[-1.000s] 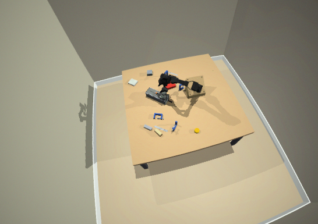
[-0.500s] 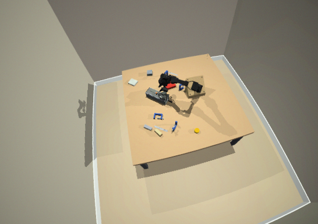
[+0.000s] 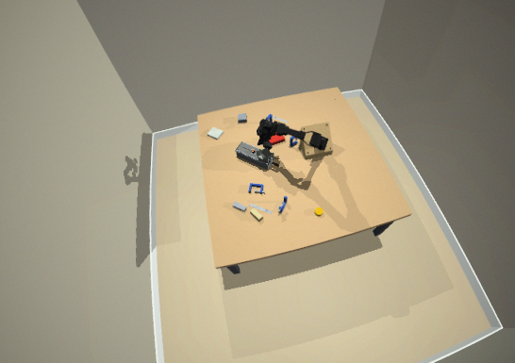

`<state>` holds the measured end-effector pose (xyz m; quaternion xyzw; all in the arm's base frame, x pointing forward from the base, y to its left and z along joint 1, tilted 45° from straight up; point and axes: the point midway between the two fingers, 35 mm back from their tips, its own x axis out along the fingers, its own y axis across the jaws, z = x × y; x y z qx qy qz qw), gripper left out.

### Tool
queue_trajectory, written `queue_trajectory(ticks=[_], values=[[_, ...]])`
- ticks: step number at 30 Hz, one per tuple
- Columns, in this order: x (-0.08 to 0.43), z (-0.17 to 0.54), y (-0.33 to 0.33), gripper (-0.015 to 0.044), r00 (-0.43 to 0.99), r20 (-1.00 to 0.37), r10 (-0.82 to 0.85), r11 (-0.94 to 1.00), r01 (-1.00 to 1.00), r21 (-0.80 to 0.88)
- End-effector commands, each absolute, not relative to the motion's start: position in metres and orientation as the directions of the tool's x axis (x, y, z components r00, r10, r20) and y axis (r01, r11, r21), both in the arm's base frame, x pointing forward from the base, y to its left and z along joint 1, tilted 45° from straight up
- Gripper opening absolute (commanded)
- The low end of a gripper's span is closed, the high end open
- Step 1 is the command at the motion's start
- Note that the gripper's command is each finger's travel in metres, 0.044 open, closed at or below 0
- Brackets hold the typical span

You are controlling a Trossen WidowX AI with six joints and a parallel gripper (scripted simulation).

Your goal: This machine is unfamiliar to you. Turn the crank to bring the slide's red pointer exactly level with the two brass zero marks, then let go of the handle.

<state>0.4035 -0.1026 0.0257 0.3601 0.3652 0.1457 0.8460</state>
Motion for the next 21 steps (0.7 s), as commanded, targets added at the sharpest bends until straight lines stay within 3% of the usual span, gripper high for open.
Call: queue_trajectory(ticks=[1,12,21], values=[[0.4024,0.0237,-0.1021,0.0,0.689,-0.517,0.508,0.697,0.025,0.717],[0.4035,0.0257,-0.1026,0.0,0.691,-0.513,0.51,0.698,0.016,0.716],[0.4035,0.0257,-0.1026,0.0236,0.691,-0.513,0.51,0.698,0.016,0.716]])
